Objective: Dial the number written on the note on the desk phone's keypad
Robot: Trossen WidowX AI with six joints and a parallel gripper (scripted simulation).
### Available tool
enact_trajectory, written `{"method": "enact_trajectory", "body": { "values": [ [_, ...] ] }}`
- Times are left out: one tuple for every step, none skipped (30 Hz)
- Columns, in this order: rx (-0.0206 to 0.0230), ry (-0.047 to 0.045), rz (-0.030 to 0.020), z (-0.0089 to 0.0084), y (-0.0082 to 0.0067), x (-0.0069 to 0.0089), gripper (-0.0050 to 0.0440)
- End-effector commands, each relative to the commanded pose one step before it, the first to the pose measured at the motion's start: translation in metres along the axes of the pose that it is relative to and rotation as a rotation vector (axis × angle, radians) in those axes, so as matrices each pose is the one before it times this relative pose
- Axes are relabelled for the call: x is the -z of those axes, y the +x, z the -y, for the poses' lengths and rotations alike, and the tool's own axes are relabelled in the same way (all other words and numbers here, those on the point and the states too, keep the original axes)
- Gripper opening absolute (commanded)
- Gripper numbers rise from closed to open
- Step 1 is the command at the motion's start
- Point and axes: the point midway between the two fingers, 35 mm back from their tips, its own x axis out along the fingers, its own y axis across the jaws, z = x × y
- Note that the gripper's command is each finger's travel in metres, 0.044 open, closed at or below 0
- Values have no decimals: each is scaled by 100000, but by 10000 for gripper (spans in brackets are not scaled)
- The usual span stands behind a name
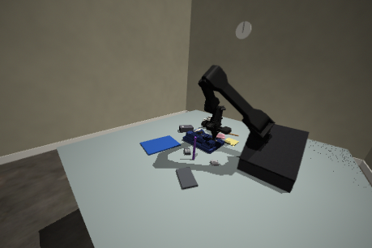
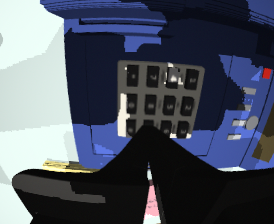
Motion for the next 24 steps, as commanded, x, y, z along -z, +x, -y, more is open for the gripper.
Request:
{"method": "enact_trajectory", "body": {
  "values": [
    [275, -461, -349, 124, -1574, -13, -50],
    [-10, -8, 43, -23, -662, -13, -50],
    [-5, -4, 23, -12, -240, -7, -50],
    [0, 0, 0, 0, 0, 0, -50],
    [0, 0, 0, 0, 0, 0, -50],
    [0, 0, 0, 0, 0, 0, -50],
    [0, 0, 0, 0, 0, 0, -50],
    [31, 103, 46, 148, 37, 12, -50],
    [-32, -103, -48, 487, -39, -8, -50],
    [-32, -103, -47, 485, -38, -14, -50],
    [30, 102, 49, 146, 40, 9, -50],
    [0, 0, 0, 0, 0, 0, -50],
    [1, 1, -3, 2, 126, 1, -50],
    [1, 1, -5, 3, 376, 1, -50],
    [0, 0, 0, 0, 0, 0, -50],
    [0, 0, 0, 0, 0, 0, -50],
    [-1, -1, 4, -3, 374, -1, -50],
    [-1, -1, 3, -2, 124, -1, -50],
    [0, 0, 0, 0, 0, 0, -50],
    [0, 0, -2, 1, 28, 0, -50],
    [1, 1, -3, 2, 51, 1, -50],
    [1, 1, -4, 2, 76, 1, -50],
    [1, 1, -5, 3, 103, 1, -50],
    [1, 1, -5, 3, 119, 1, -50]
  ]
}}
